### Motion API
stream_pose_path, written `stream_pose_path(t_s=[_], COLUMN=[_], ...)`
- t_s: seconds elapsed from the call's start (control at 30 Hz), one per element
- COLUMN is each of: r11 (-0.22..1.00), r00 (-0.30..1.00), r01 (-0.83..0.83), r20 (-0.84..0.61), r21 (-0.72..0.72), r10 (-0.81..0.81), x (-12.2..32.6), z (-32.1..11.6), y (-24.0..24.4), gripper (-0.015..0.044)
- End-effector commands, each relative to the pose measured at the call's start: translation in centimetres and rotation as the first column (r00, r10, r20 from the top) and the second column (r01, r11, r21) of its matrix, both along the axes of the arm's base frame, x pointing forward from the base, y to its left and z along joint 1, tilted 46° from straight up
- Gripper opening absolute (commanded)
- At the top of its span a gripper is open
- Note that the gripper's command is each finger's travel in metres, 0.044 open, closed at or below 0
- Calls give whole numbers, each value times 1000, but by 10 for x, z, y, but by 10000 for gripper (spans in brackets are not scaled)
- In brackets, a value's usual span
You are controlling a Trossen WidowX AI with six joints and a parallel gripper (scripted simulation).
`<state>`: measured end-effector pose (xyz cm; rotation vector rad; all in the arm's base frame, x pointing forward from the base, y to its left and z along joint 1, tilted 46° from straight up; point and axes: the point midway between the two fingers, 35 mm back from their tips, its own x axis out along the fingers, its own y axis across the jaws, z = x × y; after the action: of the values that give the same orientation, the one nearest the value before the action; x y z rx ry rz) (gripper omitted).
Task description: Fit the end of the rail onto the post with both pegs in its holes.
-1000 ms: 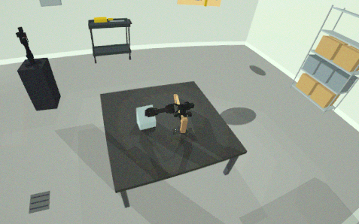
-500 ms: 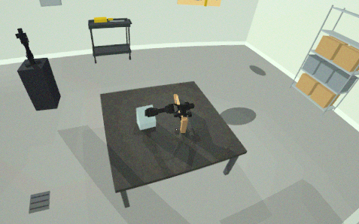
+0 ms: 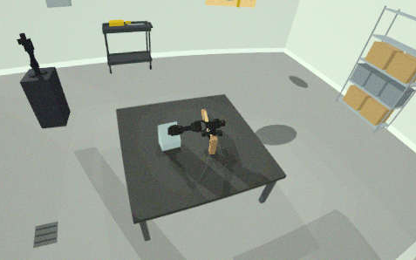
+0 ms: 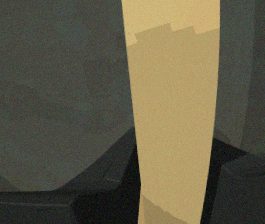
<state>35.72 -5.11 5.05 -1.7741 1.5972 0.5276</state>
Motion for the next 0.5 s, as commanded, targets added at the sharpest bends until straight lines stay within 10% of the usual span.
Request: stream_pose_path(t_s=[0.0,0.47], r11=[1000,1000], r00=[1000,1000], r01=[-7,-7], r20=[4,4], r21=[0,-1], r10=[7,7], x=[0,-1], z=[4,5], y=[1,-2], gripper=[0,0])
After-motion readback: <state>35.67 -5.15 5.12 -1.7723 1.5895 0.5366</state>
